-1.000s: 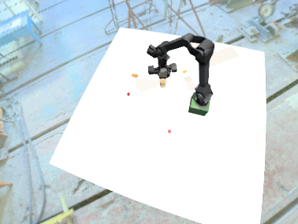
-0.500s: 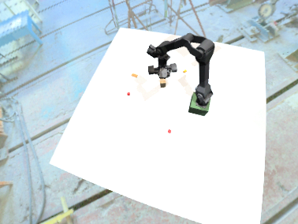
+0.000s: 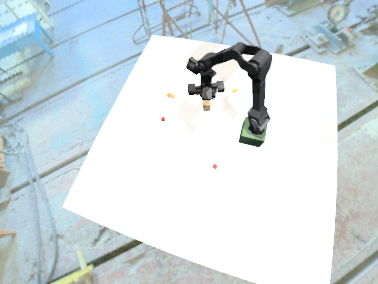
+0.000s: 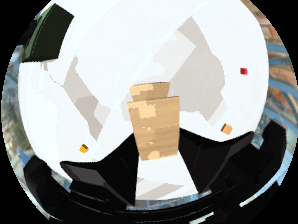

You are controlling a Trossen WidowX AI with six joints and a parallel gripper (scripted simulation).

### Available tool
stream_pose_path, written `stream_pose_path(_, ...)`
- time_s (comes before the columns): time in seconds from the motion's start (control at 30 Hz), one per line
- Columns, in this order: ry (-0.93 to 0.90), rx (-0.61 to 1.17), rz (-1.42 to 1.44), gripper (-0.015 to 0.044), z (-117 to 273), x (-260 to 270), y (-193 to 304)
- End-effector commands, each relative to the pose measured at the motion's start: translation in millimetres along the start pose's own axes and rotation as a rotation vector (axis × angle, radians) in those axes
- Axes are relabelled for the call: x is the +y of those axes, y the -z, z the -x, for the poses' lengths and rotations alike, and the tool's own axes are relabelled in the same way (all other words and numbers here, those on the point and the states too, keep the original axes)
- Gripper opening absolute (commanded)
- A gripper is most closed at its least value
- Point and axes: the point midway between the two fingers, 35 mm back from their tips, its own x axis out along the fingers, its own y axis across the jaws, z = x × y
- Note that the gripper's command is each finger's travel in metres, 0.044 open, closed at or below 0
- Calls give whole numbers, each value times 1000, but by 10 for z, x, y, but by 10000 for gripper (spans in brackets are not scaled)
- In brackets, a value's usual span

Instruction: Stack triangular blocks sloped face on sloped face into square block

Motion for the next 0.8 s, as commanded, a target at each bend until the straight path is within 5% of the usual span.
stream_pose_path(0.0, 3, -5, -5, 0, -32, -6, -21)
stream_pose_path(0.77, 4, -6, -6, 0, -171, -3, -79)
